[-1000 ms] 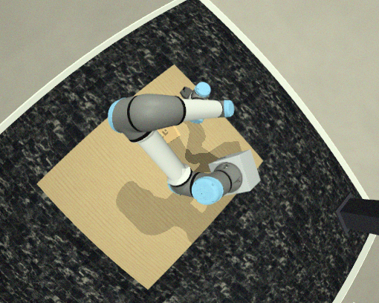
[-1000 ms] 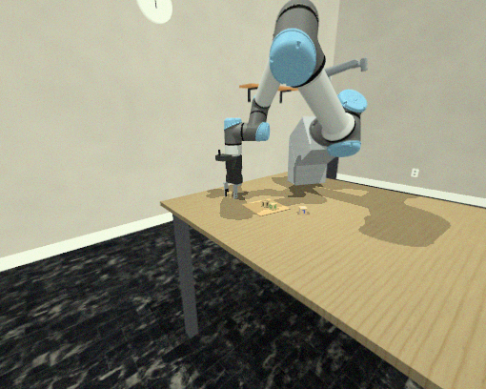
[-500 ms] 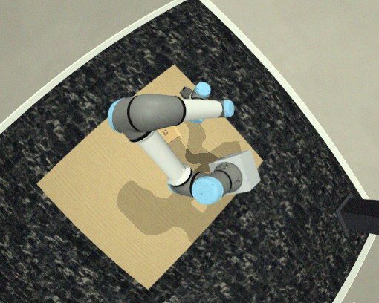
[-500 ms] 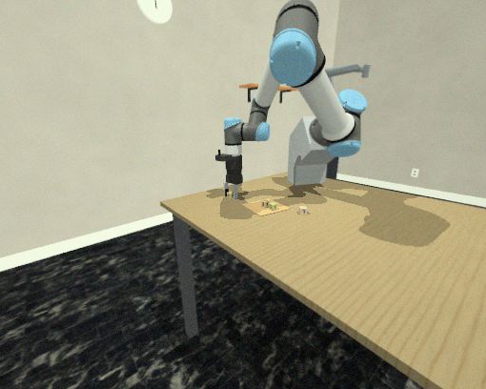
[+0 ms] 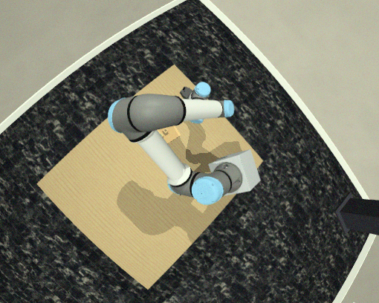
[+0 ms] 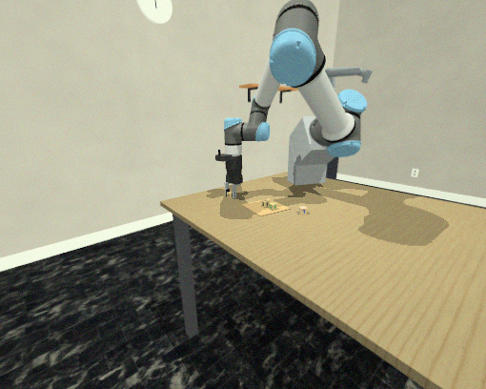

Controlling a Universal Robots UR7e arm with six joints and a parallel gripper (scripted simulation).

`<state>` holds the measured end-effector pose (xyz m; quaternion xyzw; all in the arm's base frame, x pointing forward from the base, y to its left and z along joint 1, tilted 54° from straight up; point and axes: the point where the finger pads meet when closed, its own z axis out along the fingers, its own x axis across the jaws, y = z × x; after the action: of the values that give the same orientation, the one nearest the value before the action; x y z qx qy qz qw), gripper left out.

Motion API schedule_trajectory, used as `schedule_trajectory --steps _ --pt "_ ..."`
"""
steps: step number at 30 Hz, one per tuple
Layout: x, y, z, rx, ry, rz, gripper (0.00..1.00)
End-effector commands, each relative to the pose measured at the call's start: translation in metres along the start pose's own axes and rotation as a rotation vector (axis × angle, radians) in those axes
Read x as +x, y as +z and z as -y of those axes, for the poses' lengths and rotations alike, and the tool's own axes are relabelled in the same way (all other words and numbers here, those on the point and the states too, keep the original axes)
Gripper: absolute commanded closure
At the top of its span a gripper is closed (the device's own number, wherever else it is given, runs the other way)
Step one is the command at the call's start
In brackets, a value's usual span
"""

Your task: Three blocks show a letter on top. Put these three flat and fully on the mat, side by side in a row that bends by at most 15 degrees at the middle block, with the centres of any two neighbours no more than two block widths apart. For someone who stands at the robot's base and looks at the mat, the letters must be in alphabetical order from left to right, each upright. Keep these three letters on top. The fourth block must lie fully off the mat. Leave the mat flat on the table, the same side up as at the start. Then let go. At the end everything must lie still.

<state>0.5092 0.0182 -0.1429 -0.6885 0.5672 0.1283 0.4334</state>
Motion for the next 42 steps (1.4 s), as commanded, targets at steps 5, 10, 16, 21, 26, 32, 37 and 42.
schedule_trajectory --steps 5,10,16,21,26,32,37,42 --pt "0.0004 0.0006 0.0005 0.000 -0.001 0.000 0.21" --pt "0.0004 0.0006 0.0005 0.000 -0.001 0.000 0.21" --pt "0.0004 0.0006 0.0005 0.000 -0.001 0.000 0.51" --pt "0.0004 0.0006 0.0005 0.000 -0.001 0.000 0.51" --pt "0.0004 0.0006 0.0005 0.000 -0.001 0.000 0.51" --pt "0.0004 0.0006 0.0005 0.000 -0.001 0.000 0.51" --pt "0.0004 0.0006 0.0005 0.000 -0.001 0.000 0.51" --pt "0.0004 0.0006 0.0005 0.000 -0.001 0.000 0.51"
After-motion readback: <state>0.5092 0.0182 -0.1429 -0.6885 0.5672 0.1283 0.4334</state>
